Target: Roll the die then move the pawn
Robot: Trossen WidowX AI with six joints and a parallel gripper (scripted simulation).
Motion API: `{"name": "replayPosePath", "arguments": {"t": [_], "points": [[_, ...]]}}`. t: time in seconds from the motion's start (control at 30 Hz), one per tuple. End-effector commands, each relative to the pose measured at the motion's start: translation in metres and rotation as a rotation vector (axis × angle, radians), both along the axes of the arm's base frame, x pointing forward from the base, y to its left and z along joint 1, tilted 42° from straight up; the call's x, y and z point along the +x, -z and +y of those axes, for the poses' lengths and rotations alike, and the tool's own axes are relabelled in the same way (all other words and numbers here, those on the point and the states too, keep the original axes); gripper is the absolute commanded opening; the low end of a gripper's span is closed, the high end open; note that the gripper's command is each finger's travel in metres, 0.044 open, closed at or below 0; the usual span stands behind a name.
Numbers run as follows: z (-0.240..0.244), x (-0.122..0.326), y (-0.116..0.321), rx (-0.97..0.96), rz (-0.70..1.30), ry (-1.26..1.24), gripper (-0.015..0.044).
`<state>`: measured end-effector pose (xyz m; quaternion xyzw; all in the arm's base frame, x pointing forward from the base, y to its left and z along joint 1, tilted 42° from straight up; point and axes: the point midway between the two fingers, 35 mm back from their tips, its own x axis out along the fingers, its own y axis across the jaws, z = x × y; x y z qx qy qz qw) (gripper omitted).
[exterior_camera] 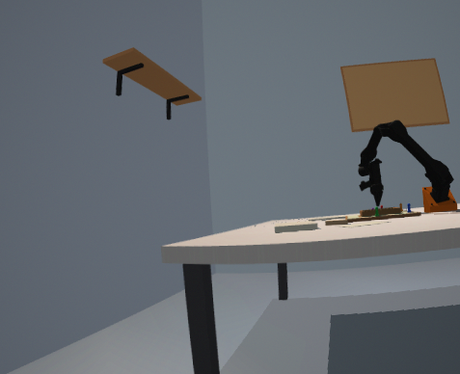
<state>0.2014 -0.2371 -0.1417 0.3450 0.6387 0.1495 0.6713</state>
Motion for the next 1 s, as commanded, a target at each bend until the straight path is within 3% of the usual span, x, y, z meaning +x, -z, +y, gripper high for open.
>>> {"name": "replayPosePath", "arguments": {"t": [0.0, 0.6, 0.83, 0.97], "points": [[0.004, 0.002, 0.005, 0.000, -0.001, 0.004, 0.0275], [0.021, 0.006, 0.025, 0.001, -0.002, 0.004, 0.0275], [0.021, 0.006, 0.025, 0.001, -0.002, 0.004, 0.0091], [0.021, 0.006, 0.025, 0.001, -0.002, 0.004, 0.0065]]}}
